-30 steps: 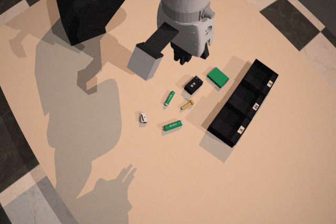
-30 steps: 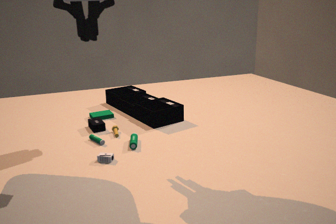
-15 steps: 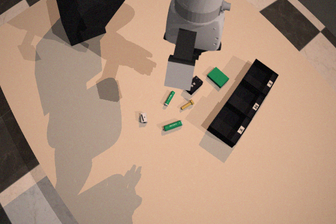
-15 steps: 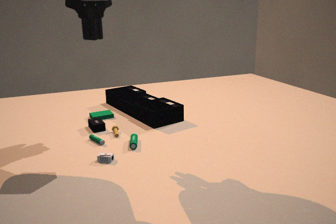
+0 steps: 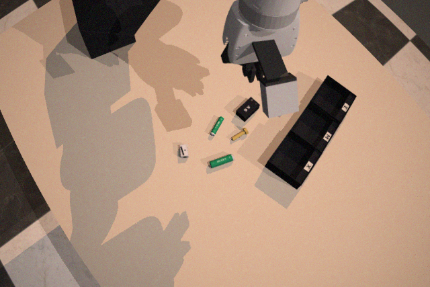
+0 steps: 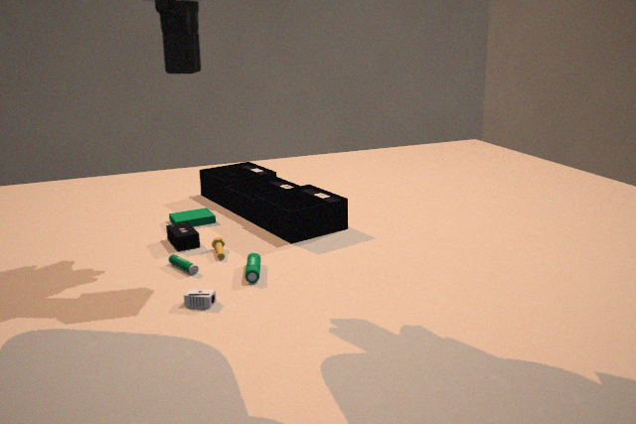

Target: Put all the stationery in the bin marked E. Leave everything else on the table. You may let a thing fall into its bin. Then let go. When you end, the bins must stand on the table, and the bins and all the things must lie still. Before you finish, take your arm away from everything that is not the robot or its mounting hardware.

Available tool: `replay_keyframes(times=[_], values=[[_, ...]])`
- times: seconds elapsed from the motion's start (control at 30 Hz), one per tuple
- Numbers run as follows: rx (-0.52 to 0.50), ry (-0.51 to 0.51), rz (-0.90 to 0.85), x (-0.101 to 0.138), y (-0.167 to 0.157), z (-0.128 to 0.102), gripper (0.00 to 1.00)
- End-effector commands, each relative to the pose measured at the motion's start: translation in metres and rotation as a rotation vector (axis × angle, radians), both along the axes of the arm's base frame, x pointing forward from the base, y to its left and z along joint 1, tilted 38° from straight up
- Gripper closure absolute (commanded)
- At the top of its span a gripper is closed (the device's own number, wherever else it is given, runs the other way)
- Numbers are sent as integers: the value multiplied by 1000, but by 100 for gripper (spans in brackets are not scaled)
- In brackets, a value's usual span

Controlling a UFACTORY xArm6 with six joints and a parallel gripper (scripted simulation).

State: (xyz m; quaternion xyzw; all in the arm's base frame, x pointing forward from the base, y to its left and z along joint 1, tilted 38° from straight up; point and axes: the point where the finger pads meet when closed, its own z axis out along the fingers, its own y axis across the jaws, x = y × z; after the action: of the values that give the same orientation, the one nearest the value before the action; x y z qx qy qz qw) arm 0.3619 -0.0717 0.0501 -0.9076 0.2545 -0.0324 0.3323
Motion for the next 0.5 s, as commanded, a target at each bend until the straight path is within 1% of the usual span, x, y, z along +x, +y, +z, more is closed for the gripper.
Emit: replay_keyframes(times=[0.0,0.17,0.23,0.3,0.47], values=[[-40,-97,118,5,3,5,93],[-83,-190,247,7,5,7,93],[-83,-190,247,7,5,7,93],[-111,-249,331,9,7,10,93],[-111,-250,332,9,7,10,93]])
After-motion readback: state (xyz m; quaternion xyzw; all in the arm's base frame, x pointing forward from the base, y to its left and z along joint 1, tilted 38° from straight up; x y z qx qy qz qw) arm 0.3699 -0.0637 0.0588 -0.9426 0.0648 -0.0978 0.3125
